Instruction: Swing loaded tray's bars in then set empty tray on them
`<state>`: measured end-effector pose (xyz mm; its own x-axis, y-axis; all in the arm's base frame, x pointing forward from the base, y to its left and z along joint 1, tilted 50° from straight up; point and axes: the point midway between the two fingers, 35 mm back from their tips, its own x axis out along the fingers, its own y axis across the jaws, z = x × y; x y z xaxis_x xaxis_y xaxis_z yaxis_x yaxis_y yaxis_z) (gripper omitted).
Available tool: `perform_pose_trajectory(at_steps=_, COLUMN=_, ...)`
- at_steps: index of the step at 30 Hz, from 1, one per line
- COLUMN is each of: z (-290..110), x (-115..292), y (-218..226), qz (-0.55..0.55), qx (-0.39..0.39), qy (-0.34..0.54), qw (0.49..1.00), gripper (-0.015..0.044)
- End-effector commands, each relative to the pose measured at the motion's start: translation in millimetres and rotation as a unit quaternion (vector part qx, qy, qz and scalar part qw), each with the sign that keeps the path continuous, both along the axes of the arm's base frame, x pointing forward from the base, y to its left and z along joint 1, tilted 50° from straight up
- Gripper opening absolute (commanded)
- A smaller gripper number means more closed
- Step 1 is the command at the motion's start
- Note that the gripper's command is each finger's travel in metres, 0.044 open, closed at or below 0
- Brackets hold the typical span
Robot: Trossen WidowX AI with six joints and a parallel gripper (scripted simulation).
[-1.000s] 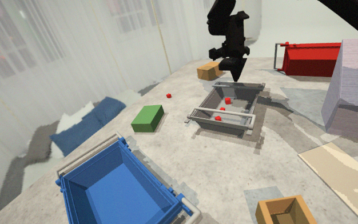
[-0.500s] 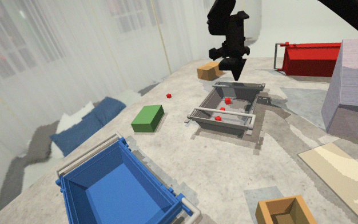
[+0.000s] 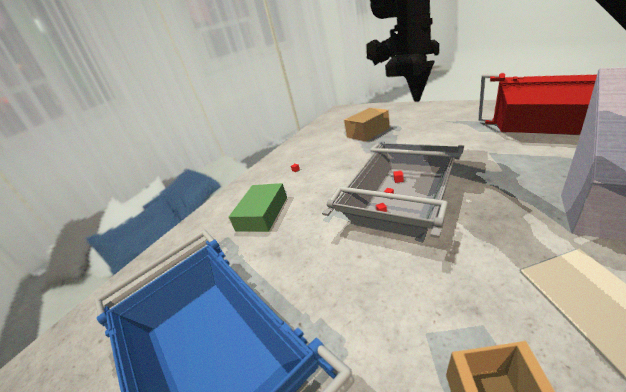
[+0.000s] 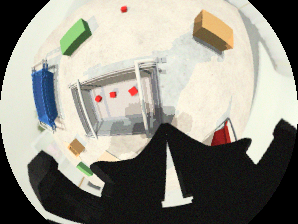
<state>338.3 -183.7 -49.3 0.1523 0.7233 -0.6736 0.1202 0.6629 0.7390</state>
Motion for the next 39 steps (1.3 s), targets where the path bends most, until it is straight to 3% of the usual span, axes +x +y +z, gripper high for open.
perform_pose_trajectory(at_steps=1, z=-29.8, x=-43.0, y=-47.6, qz=-0.011, qx=-0.012, qy=0.011, qw=1.0, gripper=0.0)
perform_pose_trajectory(at_steps=12, z=-90.4, x=-177.1, y=-128.3, qz=-0.007, qx=-0.024, qy=0.018, qw=1.0, gripper=0.0)
perform_pose_trajectory(at_steps=22, z=-136.8, x=-310.2, y=-140.9, qz=0.004, qx=0.001, qy=0.006, qw=1.0, gripper=0.0)
perform_pose_trajectory(at_steps=39, z=-161.2, x=-307.3, y=-119.6, qz=0.004, qx=0.001, qy=0.005, qw=1.0, gripper=0.0)
